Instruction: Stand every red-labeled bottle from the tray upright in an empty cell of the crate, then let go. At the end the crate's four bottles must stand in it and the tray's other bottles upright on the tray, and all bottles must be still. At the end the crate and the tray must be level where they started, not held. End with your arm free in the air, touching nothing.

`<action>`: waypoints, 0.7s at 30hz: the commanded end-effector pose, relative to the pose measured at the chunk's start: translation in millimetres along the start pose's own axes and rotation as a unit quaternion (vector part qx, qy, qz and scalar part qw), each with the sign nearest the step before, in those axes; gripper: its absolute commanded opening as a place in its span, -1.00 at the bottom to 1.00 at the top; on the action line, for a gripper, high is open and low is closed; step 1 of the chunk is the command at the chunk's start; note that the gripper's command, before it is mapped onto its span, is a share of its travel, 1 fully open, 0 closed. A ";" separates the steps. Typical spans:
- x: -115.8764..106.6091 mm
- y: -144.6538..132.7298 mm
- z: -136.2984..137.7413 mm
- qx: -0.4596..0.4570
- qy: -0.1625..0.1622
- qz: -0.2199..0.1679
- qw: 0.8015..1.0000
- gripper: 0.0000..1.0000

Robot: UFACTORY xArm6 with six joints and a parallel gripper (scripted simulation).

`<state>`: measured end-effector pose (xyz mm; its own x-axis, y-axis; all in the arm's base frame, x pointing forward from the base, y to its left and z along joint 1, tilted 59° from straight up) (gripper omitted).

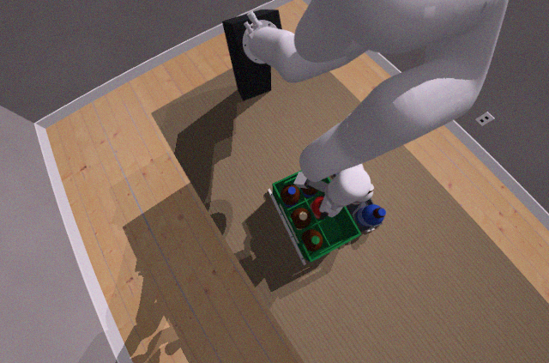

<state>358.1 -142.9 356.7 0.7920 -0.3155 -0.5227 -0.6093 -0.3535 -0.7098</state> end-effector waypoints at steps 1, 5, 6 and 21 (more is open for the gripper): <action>0.7 -0.7 -0.4 0.000 0.001 -0.001 1.000 -1.00; 2.2 -0.7 -0.4 0.000 0.001 -0.001 1.000 -1.00; 2.5 -0.7 -0.4 0.000 0.001 -0.001 1.000 -1.00; 4.7 -0.7 -0.4 0.000 0.001 -0.001 1.000 -1.00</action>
Point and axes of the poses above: the point where the finger pads meet when closed, its own x axis out along the fingers, its own z axis across the jaws, y = z × x, the point moved 9 cm from there along -x, back along the fingers, and after that the axes turned 4 degrees about x, right-handed, at the moved point
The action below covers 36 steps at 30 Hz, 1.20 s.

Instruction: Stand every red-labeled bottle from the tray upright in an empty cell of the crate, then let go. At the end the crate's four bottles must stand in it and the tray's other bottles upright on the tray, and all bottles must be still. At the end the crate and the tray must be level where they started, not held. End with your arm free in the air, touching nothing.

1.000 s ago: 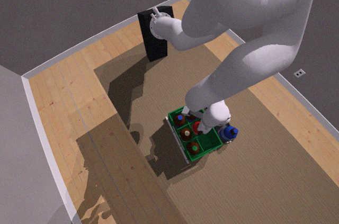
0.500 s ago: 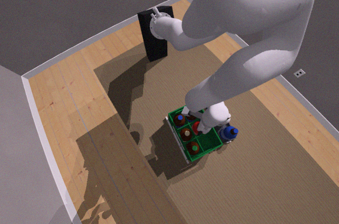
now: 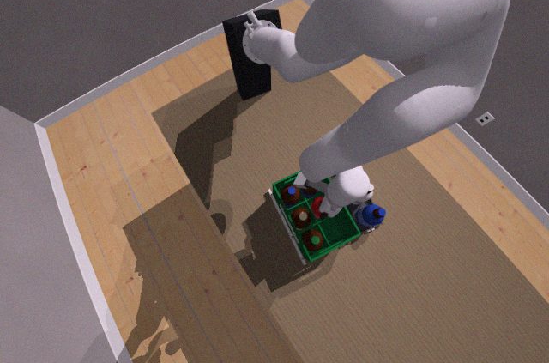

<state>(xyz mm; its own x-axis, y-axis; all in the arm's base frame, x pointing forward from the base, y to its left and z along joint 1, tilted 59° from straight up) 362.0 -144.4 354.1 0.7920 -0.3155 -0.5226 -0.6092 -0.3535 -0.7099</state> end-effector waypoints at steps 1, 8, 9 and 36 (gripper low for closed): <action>-0.2 -0.7 -0.4 0.000 0.001 -0.001 1.000 -1.00; -0.1 -0.7 -0.4 0.000 0.001 -0.001 1.000 -1.00; -0.1 -0.7 -0.4 0.000 0.001 -0.001 1.000 -1.00; -0.1 -0.7 -0.4 0.000 0.001 -0.001 1.000 0.30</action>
Point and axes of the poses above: the point where the finger pads meet when closed, its own x axis out along the fingers, its own z axis across the jaws, y = z × x, the point moved 9 cm from there along -x, back along the fingers, and after that the axes turned 4 degrees about x, right-handed, at the moved point
